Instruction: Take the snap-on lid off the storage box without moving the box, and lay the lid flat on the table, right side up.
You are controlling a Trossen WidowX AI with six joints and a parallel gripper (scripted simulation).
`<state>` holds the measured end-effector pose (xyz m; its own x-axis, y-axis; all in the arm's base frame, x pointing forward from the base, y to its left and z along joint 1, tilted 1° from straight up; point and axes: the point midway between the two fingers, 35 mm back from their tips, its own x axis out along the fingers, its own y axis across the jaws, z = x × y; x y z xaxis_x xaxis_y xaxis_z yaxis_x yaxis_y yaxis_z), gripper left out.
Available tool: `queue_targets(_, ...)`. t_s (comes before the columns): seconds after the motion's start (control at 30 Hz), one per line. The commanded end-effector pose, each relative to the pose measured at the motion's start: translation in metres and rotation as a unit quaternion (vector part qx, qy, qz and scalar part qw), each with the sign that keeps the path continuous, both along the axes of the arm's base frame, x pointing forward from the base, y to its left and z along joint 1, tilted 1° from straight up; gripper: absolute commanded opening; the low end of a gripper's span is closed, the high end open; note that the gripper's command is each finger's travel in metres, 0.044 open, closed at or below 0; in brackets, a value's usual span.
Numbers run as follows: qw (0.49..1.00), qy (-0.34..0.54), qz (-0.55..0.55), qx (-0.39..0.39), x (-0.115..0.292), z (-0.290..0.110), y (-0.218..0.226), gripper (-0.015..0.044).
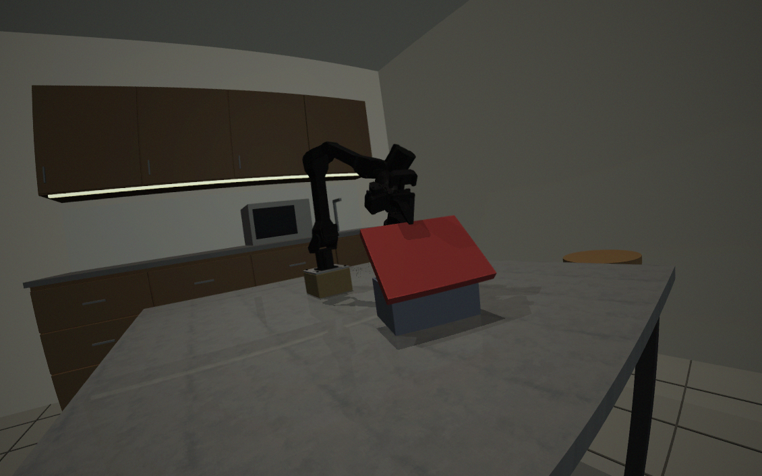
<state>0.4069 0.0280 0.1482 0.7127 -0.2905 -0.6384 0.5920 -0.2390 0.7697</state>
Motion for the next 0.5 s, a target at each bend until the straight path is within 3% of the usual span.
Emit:
queue_targets(0.0, 1.000, -0.010, 0.001, 0.001, 0.002, 0.012, 0.000, 0.0000)
queue_targets(0.47, 1.000, -0.010, 0.001, 0.001, 0.002, 0.030, 0.000, 0.0000)
